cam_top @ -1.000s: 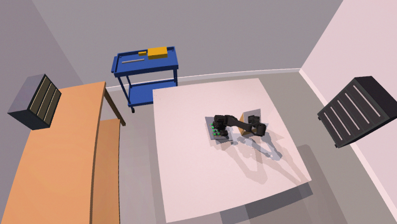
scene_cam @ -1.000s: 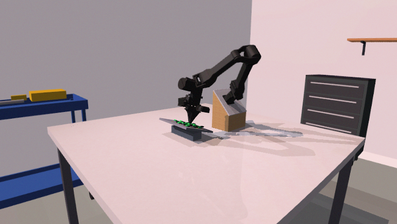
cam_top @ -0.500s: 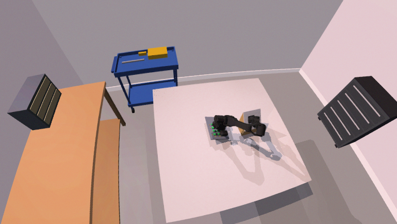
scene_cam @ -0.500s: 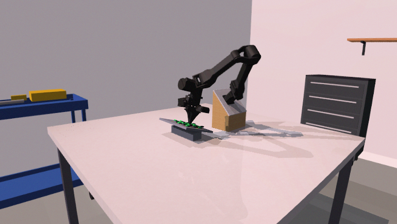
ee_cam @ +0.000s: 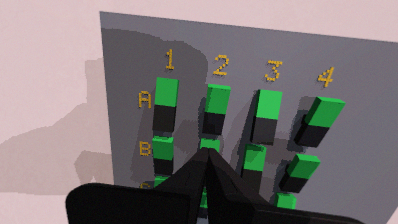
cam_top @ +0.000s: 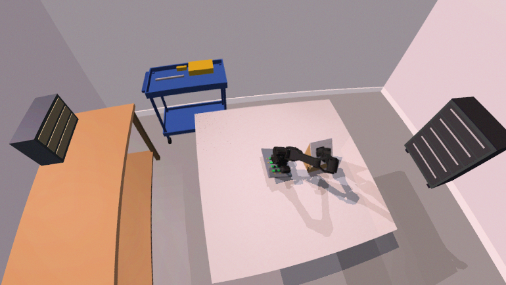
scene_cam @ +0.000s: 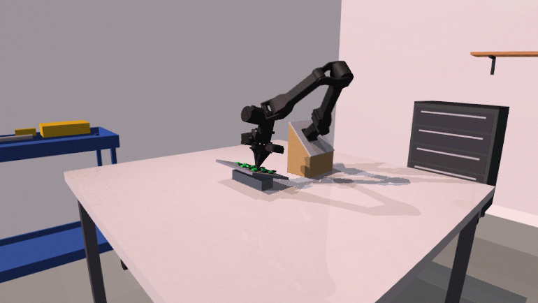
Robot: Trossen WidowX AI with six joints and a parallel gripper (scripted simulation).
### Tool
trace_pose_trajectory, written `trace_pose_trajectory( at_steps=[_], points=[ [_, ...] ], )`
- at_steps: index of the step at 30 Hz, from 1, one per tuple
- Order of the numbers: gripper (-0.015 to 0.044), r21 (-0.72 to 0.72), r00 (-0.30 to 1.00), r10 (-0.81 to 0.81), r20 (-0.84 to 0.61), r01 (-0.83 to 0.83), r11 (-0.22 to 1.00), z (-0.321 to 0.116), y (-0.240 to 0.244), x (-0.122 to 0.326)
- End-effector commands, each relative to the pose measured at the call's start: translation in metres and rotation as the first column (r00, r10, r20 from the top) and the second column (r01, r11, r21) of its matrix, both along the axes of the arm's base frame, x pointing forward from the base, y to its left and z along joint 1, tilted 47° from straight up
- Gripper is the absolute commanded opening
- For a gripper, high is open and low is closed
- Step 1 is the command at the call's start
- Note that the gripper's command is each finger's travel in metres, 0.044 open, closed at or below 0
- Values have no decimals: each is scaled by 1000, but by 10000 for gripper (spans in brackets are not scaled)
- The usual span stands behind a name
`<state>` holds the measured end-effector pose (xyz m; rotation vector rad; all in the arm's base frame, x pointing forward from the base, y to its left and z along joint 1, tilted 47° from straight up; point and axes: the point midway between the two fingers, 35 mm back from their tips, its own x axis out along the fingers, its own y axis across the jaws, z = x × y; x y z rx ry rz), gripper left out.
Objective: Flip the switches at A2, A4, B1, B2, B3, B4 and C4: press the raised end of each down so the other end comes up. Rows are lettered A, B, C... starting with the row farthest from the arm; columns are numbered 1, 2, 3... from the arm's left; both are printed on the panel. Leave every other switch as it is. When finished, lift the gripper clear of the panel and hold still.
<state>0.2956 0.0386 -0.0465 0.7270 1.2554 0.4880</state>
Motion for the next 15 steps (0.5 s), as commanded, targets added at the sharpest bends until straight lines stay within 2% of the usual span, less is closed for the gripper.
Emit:
trace_pose_trajectory(
  at_steps=[1, 5, 15],
  points=[
    [0, -6, 1000, -9, 9, 9, 1000, 15, -18, -4],
    [0, -7, 1000, -23, 16, 23, 1000, 42, -45, -19],
    [0, -9, 1000, -23, 15, 23, 1000, 15, -63, -39]
  ],
)
